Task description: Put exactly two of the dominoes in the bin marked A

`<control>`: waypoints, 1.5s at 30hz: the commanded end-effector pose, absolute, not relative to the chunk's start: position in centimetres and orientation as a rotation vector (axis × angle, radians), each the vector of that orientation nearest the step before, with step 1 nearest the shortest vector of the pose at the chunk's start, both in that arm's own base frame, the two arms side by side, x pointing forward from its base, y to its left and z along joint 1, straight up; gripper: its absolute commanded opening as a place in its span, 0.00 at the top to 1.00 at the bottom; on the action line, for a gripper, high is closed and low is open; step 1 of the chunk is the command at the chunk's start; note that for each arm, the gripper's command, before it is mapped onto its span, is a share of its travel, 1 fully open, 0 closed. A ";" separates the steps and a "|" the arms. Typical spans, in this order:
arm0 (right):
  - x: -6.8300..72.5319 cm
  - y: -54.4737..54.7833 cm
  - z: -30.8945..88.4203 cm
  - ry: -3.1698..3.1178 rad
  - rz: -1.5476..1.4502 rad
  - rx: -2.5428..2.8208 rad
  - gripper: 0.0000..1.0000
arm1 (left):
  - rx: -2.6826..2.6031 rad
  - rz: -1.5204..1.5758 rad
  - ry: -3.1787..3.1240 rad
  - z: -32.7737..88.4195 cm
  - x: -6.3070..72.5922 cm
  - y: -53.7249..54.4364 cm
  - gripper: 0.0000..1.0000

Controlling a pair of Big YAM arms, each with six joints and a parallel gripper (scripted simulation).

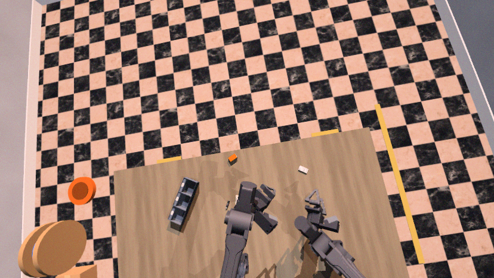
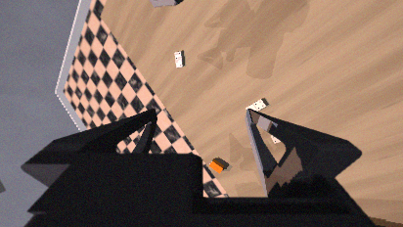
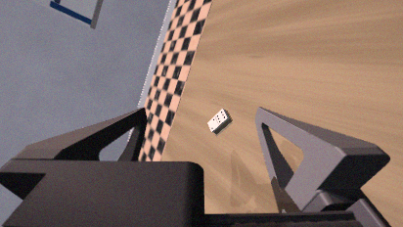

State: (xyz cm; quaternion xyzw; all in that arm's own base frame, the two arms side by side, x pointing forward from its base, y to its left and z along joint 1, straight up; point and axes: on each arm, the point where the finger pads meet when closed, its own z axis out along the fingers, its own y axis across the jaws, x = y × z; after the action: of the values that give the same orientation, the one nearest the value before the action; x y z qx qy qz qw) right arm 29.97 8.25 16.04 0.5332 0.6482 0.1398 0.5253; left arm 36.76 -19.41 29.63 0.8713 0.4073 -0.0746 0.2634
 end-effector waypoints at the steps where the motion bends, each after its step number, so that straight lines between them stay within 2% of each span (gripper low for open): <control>1: 30.1 8.4 16.3 1.545 0.342 1.277 0.00 | 2.352 -0.192 1.096 30.0 36.8 -19.4 0.00; 45: 30.3 7.6 16.3 1.528 0.325 1.296 0.00 | 2.352 -0.192 1.096 30.0 36.8 -19.4 0.00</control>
State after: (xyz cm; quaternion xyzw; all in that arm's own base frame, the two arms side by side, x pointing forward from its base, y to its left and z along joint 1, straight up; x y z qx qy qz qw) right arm 30.07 7.85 16.04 0.5375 0.6446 0.1363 0.5263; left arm 36.76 -19.41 29.63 0.8713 0.4073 -0.0746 0.2634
